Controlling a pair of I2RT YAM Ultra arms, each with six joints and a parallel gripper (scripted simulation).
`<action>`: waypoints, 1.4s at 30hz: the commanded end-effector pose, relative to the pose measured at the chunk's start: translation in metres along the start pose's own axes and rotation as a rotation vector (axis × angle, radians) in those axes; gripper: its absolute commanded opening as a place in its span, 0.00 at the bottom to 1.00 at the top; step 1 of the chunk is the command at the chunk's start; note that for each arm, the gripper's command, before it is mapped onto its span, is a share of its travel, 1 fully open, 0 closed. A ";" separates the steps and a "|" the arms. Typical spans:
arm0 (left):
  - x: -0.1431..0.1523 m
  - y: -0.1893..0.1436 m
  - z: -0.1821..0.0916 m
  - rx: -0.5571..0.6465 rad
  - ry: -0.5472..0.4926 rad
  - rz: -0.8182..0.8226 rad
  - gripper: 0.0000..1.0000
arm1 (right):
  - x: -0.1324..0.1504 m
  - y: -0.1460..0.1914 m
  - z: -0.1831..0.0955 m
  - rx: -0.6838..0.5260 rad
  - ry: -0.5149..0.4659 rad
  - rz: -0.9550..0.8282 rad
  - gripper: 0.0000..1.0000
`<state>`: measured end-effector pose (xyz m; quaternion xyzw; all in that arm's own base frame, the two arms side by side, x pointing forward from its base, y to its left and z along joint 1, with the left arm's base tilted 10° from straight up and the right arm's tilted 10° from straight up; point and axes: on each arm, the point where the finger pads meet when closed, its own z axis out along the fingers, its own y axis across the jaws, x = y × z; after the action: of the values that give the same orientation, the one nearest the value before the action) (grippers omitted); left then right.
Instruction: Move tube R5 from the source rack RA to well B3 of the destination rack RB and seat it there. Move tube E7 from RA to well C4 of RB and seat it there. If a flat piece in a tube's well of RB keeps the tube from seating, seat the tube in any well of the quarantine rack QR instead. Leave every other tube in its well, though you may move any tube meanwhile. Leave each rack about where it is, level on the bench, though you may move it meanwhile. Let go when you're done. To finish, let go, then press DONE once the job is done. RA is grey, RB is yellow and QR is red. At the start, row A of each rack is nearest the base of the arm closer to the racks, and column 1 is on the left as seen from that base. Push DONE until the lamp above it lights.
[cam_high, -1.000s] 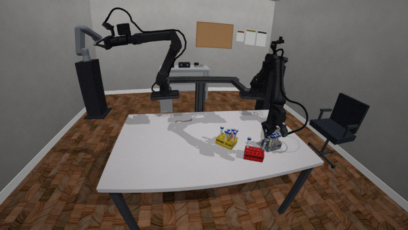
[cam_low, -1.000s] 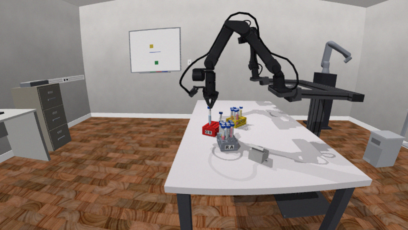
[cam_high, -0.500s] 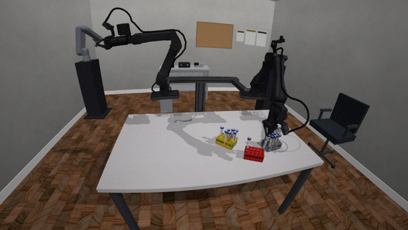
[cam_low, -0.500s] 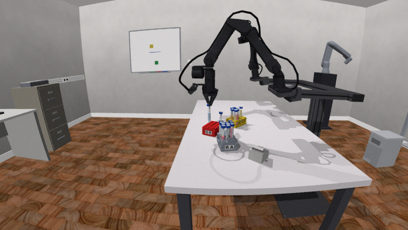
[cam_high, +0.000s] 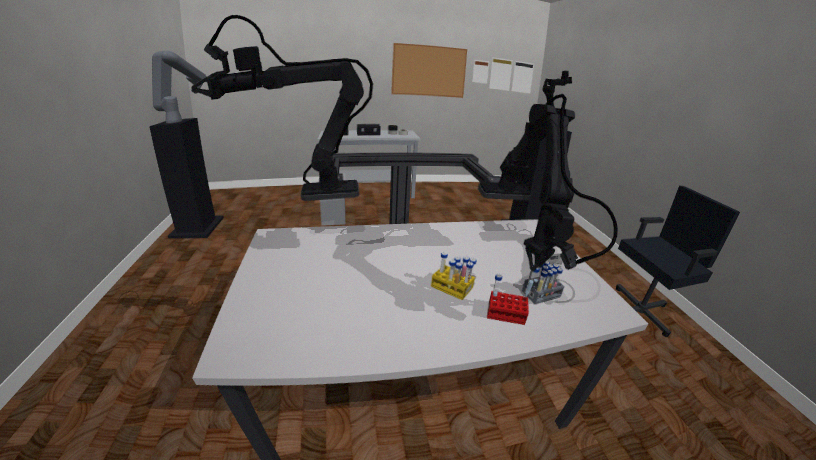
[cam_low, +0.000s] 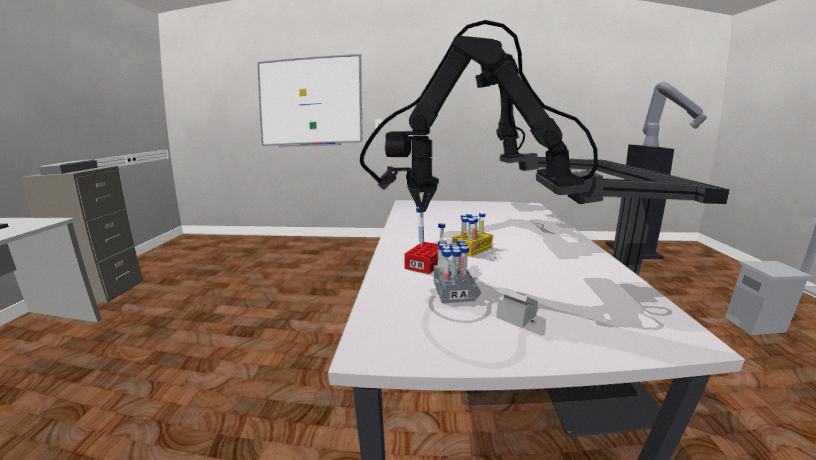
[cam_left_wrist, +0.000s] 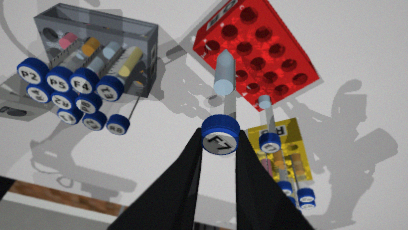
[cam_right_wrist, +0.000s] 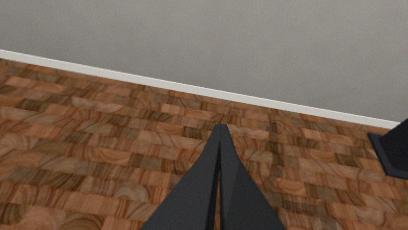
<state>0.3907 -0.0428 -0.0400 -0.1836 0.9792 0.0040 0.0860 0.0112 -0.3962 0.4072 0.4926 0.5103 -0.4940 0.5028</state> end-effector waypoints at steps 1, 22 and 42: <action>-0.003 0.002 -0.006 0.005 -0.029 -0.002 0.00 | -0.025 -0.008 -0.012 0.022 -0.050 0.008 0.00; 0.020 0.024 -0.005 0.009 -0.025 -0.003 0.00 | -0.025 -0.008 -0.012 0.022 -0.050 0.008 0.00; 0.043 0.044 -0.004 0.010 -0.024 -0.003 0.00 | -0.025 -0.008 -0.012 0.022 -0.050 0.008 0.00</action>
<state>0.3350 -0.0197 -0.0487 -0.1862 0.9787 0.0051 0.0862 0.0112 -0.3962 0.4072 0.4926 0.5103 -0.4940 0.5028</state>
